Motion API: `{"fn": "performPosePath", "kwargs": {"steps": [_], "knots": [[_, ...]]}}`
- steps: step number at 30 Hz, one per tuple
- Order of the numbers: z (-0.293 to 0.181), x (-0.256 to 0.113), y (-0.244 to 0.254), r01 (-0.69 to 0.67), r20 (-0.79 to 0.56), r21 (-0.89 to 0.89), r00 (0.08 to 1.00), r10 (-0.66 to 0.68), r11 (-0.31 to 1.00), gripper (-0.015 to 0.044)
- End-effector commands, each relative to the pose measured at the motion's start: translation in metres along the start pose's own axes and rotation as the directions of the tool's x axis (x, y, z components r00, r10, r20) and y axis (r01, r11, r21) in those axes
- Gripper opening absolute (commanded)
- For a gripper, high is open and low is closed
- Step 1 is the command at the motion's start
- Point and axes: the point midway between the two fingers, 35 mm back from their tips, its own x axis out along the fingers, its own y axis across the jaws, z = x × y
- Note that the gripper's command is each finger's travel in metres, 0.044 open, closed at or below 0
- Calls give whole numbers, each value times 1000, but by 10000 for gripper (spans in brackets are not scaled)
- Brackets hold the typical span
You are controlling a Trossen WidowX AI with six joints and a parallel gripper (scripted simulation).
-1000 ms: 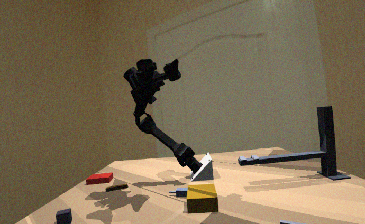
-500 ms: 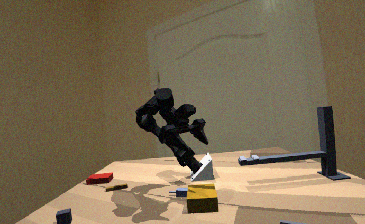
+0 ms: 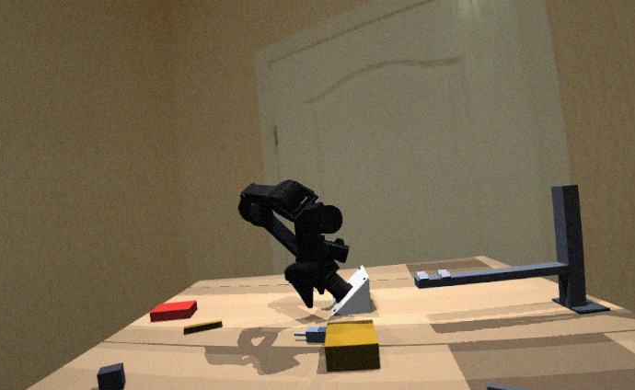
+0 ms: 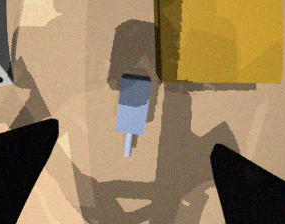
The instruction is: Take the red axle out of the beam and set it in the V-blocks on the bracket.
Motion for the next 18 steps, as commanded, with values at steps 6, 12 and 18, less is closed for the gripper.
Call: {"fn": "performPosePath", "kwargs": {"steps": [6,12,18], "knots": [[-4,9,3,-11,-34,-34,999,10,999,440],[-6,38,3,-10,-35,-33,999,9,999,440],[-7,51,3,-10,-36,-33,999,9,999,440]]}}
